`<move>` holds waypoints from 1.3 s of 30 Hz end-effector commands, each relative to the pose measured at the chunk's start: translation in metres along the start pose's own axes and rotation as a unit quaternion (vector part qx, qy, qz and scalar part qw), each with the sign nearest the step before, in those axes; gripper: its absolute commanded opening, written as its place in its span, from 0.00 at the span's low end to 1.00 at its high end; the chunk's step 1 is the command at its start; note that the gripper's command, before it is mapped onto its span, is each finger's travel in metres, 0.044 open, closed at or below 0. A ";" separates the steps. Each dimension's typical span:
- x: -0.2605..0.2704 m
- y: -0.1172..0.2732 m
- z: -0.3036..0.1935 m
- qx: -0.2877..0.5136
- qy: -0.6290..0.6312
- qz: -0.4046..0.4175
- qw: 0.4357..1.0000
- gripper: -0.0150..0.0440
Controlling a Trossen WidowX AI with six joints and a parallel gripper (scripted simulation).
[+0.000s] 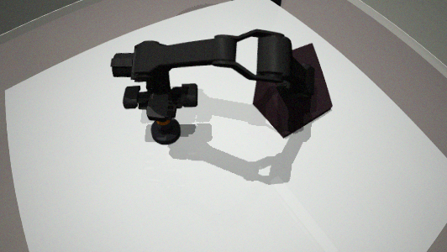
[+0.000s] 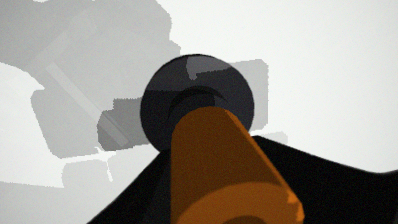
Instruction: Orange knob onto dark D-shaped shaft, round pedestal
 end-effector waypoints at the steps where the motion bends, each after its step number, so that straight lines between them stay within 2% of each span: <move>1: 0.002 -0.001 0.000 -0.001 0.002 0.000 1.000 0.25; 12: 0.002 0.005 0.001 -0.001 0.007 0.000 1.000 0.25; 19: 0.000 0.005 0.001 0.000 0.107 0.000 0.994 0.25; 39: -0.001 0.000 0.001 -0.001 0.107 0.000 0.994 0.25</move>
Point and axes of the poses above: the point midway between the two fingers, 35 mm back from their tips, its own y axis back along the fingers, its own x axis across the jaws, z = x × y, the point moved 4 cm from there along y, back along the fingers, and after that the axes turned 6 degrees about y, right-handed, at the moved point
